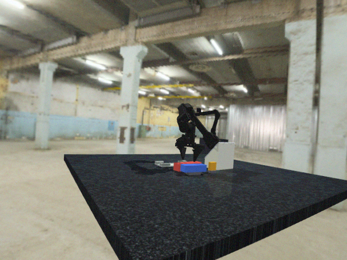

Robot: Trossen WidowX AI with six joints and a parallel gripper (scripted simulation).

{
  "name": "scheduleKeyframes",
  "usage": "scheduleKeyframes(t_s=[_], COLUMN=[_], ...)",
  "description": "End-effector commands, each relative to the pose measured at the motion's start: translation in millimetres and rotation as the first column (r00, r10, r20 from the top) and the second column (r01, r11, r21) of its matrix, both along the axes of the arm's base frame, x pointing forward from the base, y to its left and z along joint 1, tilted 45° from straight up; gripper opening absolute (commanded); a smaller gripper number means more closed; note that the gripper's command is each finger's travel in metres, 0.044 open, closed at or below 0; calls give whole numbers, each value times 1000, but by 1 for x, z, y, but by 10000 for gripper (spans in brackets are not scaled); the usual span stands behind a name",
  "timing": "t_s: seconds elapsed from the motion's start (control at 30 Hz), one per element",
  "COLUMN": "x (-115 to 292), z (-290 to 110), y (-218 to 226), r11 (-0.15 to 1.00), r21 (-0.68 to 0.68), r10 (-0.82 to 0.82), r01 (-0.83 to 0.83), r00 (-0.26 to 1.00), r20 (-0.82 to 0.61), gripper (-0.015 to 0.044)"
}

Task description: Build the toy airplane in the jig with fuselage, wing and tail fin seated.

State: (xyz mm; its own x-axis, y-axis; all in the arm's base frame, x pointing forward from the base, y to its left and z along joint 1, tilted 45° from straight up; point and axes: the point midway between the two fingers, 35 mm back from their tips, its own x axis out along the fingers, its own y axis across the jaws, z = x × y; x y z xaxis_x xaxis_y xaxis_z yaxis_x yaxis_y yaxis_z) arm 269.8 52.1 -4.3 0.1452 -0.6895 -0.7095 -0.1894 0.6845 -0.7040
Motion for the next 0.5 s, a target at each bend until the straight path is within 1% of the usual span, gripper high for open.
scheduleKeyframes(t_s=[0.0, 0.47], x=[1, 4], z=[-5, -20], y=[-5, -21], r11=[1000, 1000], r21=[-5, -6], r10=[3, 3], r01=[-3, -3], r00=[1000, 1000], r20=[-2, -1], gripper=[440, 440])
